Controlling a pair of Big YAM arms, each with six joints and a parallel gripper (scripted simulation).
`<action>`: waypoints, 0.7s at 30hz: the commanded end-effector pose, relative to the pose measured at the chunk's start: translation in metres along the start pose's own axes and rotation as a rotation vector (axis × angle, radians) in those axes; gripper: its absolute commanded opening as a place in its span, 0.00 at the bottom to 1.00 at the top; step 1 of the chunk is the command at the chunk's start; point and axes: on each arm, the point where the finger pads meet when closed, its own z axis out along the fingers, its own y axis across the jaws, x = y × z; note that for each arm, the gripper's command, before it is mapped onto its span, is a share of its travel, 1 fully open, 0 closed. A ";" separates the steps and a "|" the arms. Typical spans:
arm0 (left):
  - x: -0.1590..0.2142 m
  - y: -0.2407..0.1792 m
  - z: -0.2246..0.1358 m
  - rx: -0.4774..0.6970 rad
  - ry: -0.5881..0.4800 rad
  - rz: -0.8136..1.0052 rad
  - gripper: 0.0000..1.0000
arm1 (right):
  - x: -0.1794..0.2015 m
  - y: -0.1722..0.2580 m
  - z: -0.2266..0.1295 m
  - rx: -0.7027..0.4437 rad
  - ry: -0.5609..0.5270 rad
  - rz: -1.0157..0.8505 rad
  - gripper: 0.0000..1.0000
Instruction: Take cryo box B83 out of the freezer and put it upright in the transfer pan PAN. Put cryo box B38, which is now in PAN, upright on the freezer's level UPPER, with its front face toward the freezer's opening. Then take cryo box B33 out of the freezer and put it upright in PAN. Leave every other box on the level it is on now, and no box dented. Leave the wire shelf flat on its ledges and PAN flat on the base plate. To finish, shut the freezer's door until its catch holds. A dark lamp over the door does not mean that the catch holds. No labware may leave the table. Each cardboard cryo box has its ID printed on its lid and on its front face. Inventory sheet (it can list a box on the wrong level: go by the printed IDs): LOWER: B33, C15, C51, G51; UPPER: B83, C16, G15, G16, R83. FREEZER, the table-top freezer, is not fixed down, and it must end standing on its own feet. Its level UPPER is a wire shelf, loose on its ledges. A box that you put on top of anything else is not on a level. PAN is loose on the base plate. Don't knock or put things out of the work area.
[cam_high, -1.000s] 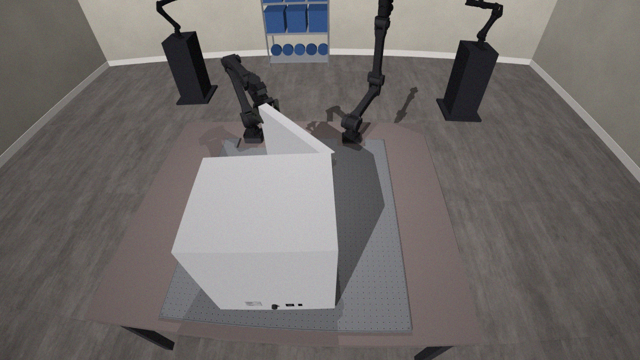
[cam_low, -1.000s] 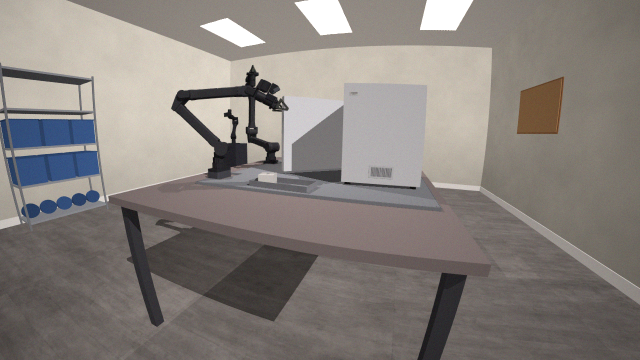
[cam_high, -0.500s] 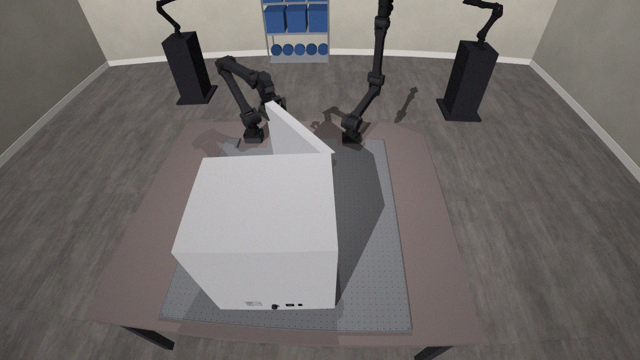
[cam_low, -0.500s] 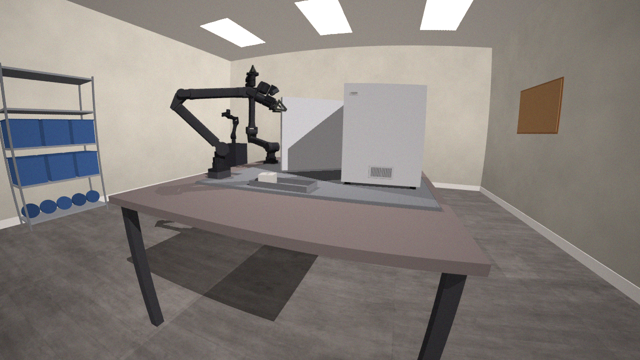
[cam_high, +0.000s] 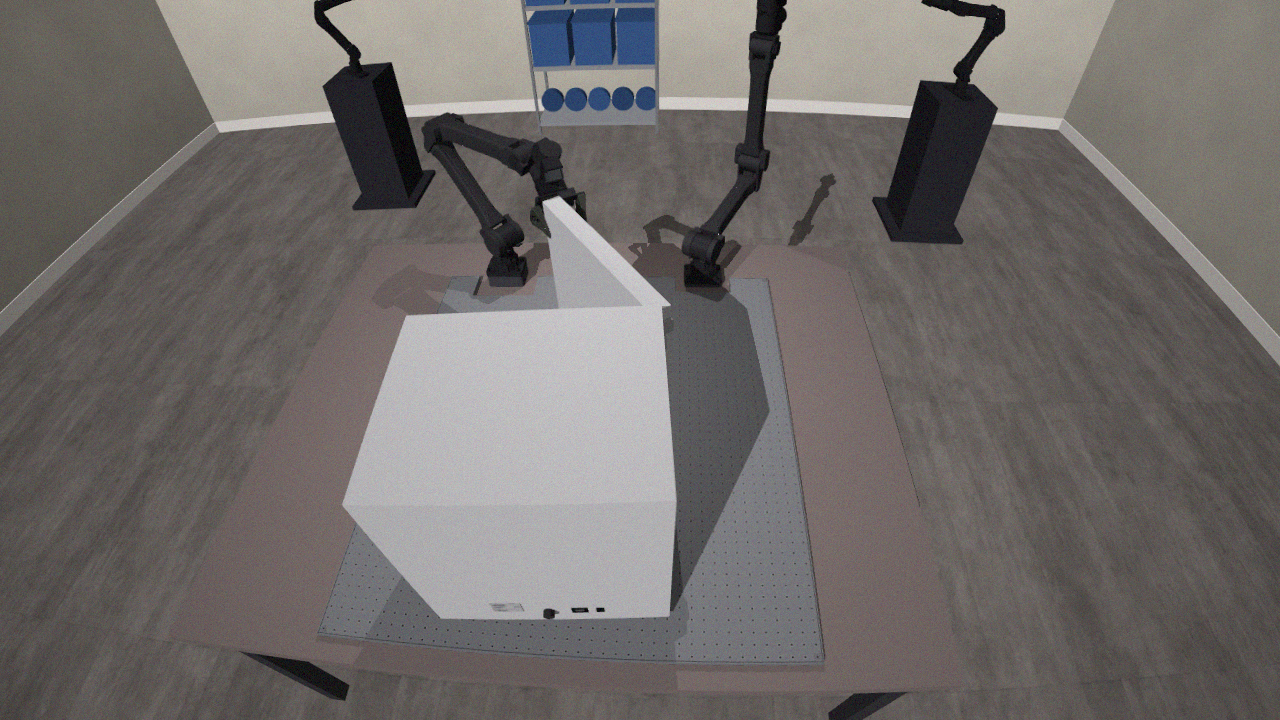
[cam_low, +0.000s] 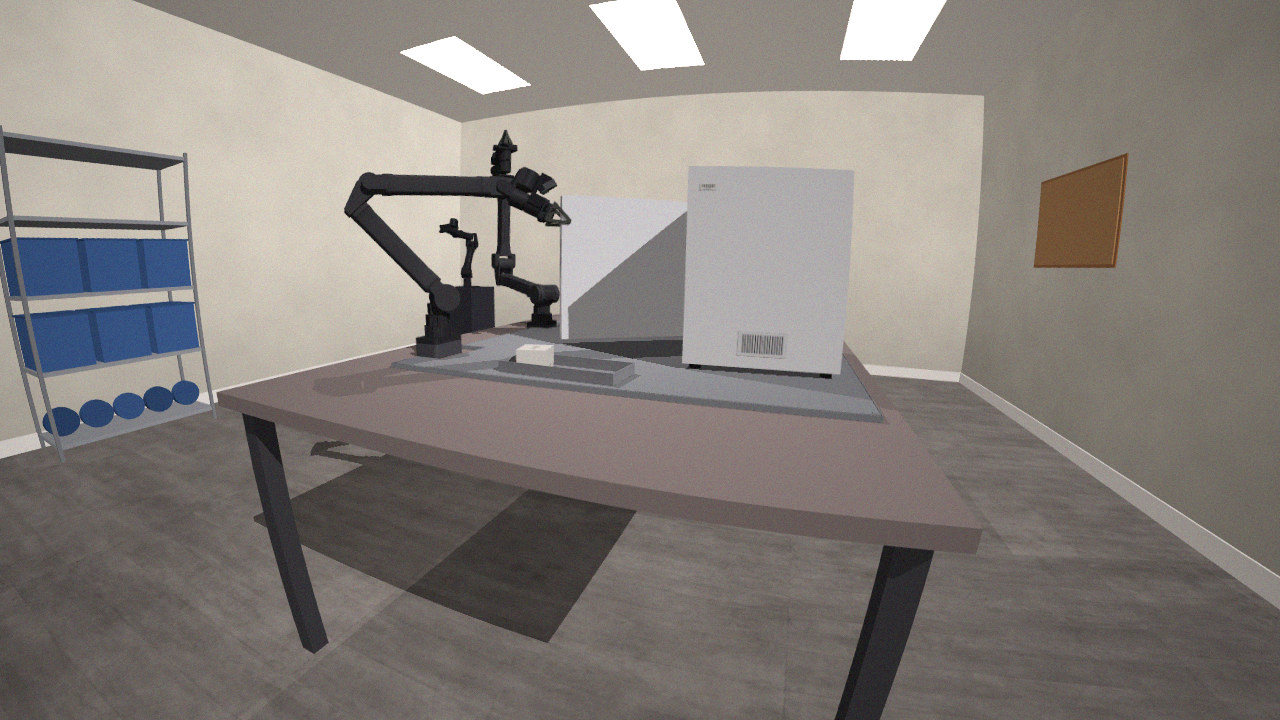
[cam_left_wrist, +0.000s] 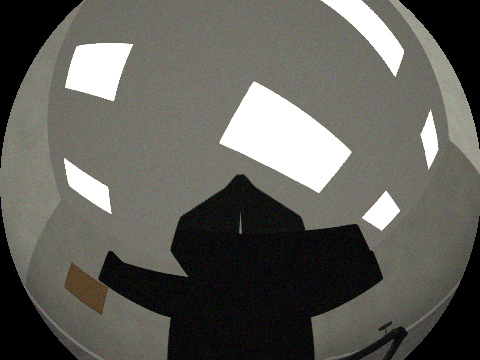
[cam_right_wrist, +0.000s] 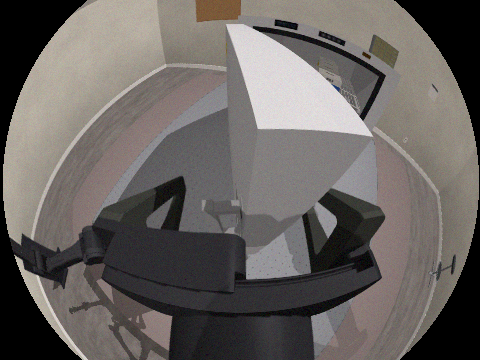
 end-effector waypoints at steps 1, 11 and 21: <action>0.013 0.001 0.001 -0.002 0.037 -0.013 0.00 | -0.037 0.020 -0.009 -0.017 -0.043 0.052 1.00; 0.013 0.001 0.001 -0.002 0.037 -0.013 0.00 | -0.037 0.042 -0.009 0.027 -0.039 0.077 1.00; 0.013 0.001 0.001 -0.002 0.037 -0.013 0.00 | -0.037 0.067 -0.008 0.073 -0.035 0.103 1.00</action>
